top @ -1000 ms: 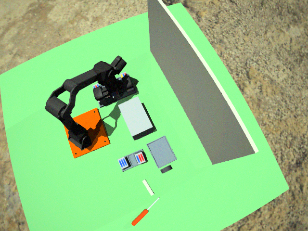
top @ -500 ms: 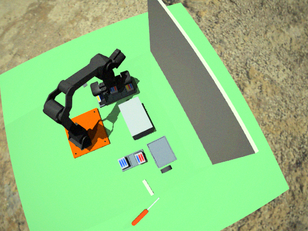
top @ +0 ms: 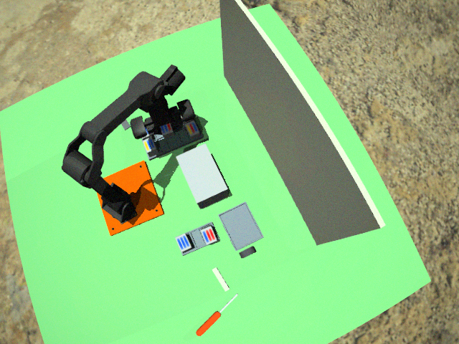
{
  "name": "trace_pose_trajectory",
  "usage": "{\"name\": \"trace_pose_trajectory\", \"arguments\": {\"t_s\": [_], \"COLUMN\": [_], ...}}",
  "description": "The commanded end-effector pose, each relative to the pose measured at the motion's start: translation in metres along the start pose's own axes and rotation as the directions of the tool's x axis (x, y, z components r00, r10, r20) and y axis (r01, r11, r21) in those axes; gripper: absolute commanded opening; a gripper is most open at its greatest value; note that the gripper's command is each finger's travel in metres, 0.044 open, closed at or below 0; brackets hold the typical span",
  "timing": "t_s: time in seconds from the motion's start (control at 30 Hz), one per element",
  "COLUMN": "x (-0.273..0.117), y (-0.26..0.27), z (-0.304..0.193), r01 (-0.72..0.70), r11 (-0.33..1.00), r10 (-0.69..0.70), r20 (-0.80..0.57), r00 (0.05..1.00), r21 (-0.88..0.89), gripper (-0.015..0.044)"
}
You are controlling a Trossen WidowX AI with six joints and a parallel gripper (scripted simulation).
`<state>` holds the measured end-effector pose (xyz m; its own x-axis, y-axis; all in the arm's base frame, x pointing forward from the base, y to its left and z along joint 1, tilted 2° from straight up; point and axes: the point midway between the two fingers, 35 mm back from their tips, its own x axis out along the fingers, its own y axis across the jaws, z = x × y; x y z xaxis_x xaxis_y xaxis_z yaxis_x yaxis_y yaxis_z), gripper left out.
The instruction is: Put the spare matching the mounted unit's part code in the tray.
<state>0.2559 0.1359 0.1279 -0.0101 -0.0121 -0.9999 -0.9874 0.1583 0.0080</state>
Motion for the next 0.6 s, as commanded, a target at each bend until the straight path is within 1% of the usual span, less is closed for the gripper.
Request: {"name": "trace_pose_trajectory", "arguments": {"t_s": [0.0,0.33,0.57], "x": [-0.017,-0.061,-0.064], "y": [-0.003,0.0,-0.005], "z": [0.0,-0.006,-0.011], "r01": [0.012,0.014,0.016], "r11": [1.0,1.0,1.0], "r10": [-0.012,-0.014,-0.016], "r20": [0.009,0.009,0.011], "r00": [1.0,1.0,1.0], "r21": [-0.002,0.0,0.003], "gripper": [0.0,0.0,0.0]}}
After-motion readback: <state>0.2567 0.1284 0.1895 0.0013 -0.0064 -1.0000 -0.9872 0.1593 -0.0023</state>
